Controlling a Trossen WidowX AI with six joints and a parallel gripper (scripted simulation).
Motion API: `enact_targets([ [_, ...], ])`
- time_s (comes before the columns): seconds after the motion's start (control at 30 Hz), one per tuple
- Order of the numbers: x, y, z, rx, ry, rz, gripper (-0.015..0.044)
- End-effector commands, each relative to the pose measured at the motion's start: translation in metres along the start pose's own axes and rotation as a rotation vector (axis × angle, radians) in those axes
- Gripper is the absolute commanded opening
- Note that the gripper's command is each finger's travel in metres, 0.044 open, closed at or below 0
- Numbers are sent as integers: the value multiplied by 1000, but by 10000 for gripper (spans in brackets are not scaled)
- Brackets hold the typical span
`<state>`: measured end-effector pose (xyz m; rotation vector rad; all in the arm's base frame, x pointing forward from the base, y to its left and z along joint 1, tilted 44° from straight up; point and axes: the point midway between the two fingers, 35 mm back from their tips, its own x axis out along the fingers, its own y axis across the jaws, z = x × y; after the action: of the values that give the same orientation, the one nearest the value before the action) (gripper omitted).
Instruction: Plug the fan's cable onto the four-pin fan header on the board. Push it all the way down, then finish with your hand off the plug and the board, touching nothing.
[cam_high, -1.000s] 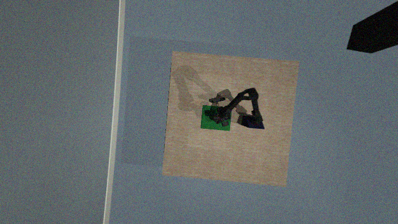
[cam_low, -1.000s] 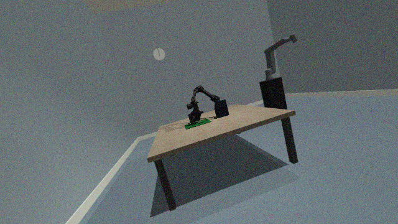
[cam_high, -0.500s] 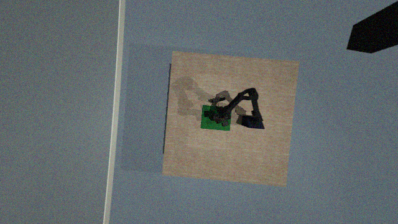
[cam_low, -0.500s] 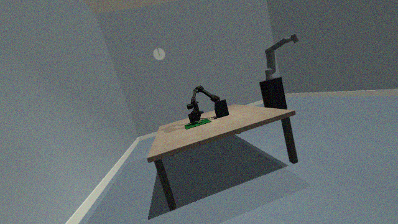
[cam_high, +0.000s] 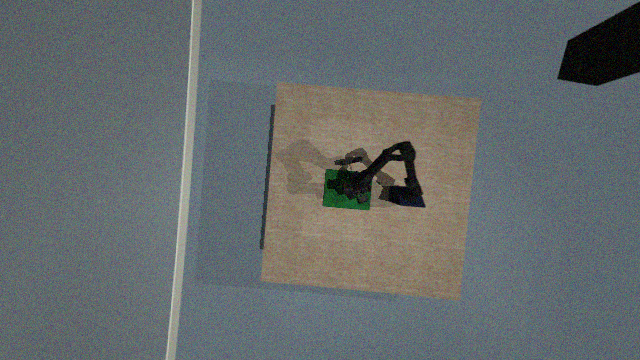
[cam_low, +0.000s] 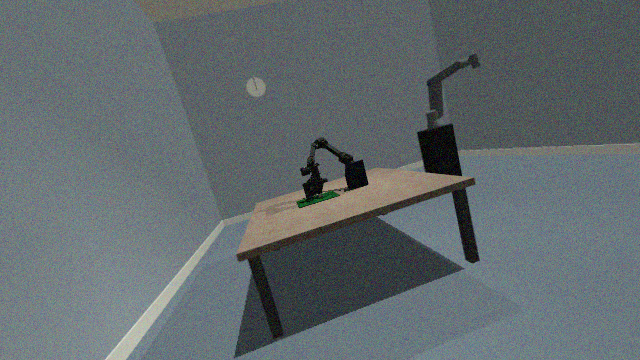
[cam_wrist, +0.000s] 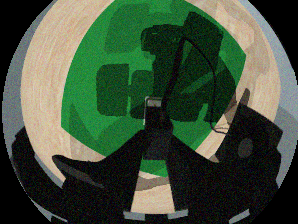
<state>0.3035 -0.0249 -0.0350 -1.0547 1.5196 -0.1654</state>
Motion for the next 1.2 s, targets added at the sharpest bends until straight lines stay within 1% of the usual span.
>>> enact_targets([
  [0.0, -1, 0, 0, -2, 0, -2, 0],
  [1.17, -3, -3, 5, 21, 0, -2, 0],
])
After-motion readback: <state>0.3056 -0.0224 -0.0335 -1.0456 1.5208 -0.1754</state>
